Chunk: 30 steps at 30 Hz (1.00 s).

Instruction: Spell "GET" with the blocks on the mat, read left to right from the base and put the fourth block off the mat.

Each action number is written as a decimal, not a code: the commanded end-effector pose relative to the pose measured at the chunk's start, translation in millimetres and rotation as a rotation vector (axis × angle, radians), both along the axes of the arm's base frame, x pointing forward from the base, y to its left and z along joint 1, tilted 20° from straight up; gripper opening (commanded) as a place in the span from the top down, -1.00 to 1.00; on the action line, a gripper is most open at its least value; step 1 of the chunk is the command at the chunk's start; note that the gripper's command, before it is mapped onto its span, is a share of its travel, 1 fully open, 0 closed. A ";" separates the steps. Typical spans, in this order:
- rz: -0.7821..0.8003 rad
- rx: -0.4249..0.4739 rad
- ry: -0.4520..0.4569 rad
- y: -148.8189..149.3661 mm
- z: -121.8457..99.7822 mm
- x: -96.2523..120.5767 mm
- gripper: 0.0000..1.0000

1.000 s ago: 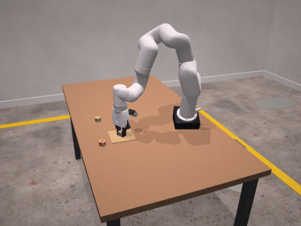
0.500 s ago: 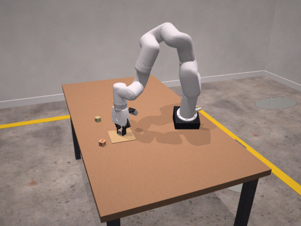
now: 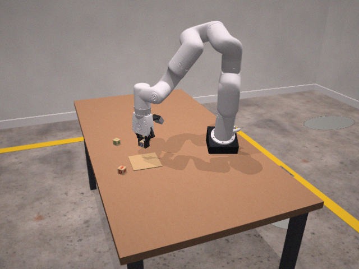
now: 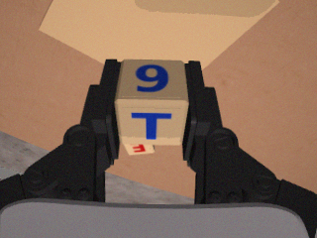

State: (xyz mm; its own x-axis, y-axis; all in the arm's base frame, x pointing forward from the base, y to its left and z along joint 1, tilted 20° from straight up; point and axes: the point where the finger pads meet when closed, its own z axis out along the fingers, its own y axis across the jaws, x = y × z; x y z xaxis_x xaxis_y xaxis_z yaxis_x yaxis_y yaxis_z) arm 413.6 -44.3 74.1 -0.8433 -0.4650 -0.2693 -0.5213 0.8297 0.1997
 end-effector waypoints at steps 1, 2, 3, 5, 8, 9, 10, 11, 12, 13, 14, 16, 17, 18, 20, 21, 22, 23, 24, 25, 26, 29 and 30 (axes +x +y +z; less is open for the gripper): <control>0.001 0.002 0.002 -5.0 18.0 -3.3 0.47; 0.001 0.002 0.002 -5.0 18.0 -3.3 0.47; 0.001 0.002 0.002 -5.0 18.0 -3.3 0.47; 0.001 0.002 0.002 -5.0 18.0 -3.3 0.47; 0.001 0.002 0.002 -5.0 18.0 -3.3 0.47; 0.001 0.002 0.002 -5.0 18.0 -3.3 0.47; 0.001 0.002 0.002 -5.1 18.0 -3.3 0.47; 0.002 0.002 0.001 -5.1 18.0 -3.3 0.47; 0.004 0.002 0.001 -5.1 18.0 -3.3 0.47; 0.008 0.001 -0.001 -5.2 17.9 -3.3 0.47; 0.014 0.000 -0.003 -5.3 17.9 -3.3 0.47; 0.034 -0.003 -0.009 -5.7 17.8 -3.3 0.47; 0.049 -0.005 -0.014 -6.0 17.7 -3.4 0.47; 0.067 -0.007 -0.020 -6.3 17.6 -3.4 0.47; 0.067 -0.007 -0.020 -6.3 17.6 -3.4 0.47; 0.090 -0.010 -0.028 -6.8 17.4 -3.4 0.47; 0.116 -0.014 -0.036 -7.3 17.3 -3.4 0.47; 0.146 -0.018 -0.046 -7.9 17.1 -3.4 0.47; 0.179 -0.023 -0.057 -8.5 16.9 -3.4 0.47; 0.206 -0.026 -0.066 -9.0 16.7 -3.5 0.47; 0.222 -0.029 -0.071 -9.3 16.6 -3.5 0.47; 0.283 -0.037 -0.091 -10.5 16.2 -3.5 0.47; 0.304 -0.040 -0.098 -10.9 16.1 -3.5 0.47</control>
